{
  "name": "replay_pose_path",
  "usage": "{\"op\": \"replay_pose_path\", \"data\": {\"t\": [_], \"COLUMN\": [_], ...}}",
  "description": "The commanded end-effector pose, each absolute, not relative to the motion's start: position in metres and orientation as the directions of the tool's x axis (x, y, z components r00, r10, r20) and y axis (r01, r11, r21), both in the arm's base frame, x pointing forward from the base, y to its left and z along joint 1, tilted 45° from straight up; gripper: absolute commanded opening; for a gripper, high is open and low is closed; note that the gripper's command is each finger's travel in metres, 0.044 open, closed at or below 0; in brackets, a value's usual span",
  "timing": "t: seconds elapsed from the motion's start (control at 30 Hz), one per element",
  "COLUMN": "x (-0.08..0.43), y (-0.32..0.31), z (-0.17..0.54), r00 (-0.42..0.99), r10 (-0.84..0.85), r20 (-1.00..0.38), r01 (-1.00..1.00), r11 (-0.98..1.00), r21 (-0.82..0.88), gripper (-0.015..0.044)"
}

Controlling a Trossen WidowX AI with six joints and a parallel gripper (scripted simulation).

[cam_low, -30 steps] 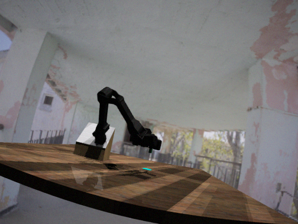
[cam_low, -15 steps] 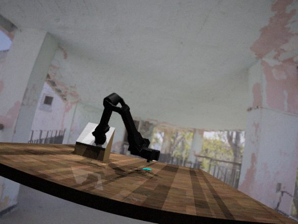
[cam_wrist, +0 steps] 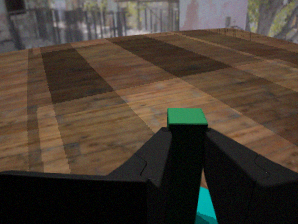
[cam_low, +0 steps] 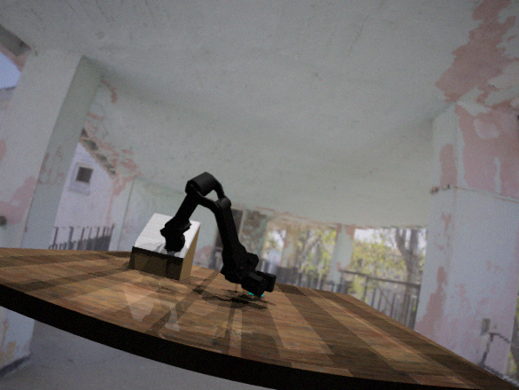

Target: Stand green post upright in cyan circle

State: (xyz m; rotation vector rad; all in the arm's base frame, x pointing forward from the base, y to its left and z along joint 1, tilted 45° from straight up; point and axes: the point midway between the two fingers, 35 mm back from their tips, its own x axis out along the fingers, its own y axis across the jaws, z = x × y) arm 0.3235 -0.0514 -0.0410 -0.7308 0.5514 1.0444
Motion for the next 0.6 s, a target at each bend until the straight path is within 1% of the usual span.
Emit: {"op": "replay_pose_path", "data": {"t": [0.0, 0.2, 0.57], "x": [0.3257, 0.3257, 0.3257], "y": [-0.0526, -0.0526, -0.0526], "z": [-0.0412, -0.0412, -0.0412], "r00": [0.411, 0.411, 0.411], "r10": [0.568, 0.568, 0.568], "r20": [-0.713, -0.713, -0.713], "r01": [-0.91, -0.91, -0.91], "r11": [0.303, 0.303, 0.303], "r21": [-0.283, -0.283, -0.283], "gripper": [0.0023, 0.0023, 0.0311]}}
